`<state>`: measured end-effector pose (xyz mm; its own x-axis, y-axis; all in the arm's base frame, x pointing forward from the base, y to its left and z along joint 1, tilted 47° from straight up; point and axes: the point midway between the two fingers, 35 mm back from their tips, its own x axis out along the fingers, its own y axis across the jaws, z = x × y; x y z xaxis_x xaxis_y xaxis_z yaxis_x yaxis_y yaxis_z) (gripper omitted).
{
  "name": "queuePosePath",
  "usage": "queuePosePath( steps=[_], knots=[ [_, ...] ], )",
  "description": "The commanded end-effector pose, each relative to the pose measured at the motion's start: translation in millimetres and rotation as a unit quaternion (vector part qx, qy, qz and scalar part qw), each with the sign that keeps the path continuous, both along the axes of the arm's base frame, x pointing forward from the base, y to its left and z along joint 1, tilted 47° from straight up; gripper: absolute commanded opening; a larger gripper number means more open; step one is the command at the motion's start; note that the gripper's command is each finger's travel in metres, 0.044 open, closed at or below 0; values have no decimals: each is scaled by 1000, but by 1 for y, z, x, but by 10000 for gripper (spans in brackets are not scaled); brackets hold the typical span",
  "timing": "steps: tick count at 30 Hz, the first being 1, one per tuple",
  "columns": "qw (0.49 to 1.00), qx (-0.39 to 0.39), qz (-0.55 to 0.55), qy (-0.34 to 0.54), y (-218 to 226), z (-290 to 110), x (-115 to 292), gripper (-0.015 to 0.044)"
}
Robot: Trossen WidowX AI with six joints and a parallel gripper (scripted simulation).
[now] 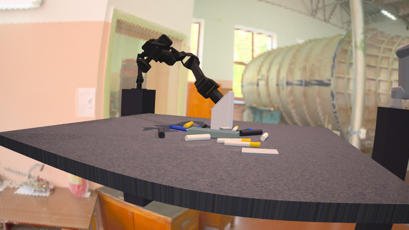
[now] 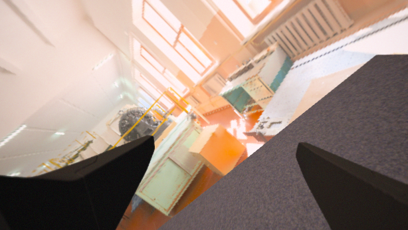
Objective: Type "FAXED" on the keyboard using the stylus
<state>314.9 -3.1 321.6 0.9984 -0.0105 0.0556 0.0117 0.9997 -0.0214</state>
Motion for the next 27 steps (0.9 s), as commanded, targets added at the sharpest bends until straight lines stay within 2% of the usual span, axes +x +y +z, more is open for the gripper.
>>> queuePosePath(
  steps=[1,3,9,17,27],
  knots=[
    [1000,2,0,5,0,-2,2,414],
    [999,16,-4,48,3,-22,15,361],
    [970,52,-36,234,21,-116,57,204],
    [888,23,-111,446,46,-245,62,0],
    [748,-125,-224,612,58,-374,10,0]
  ],
)
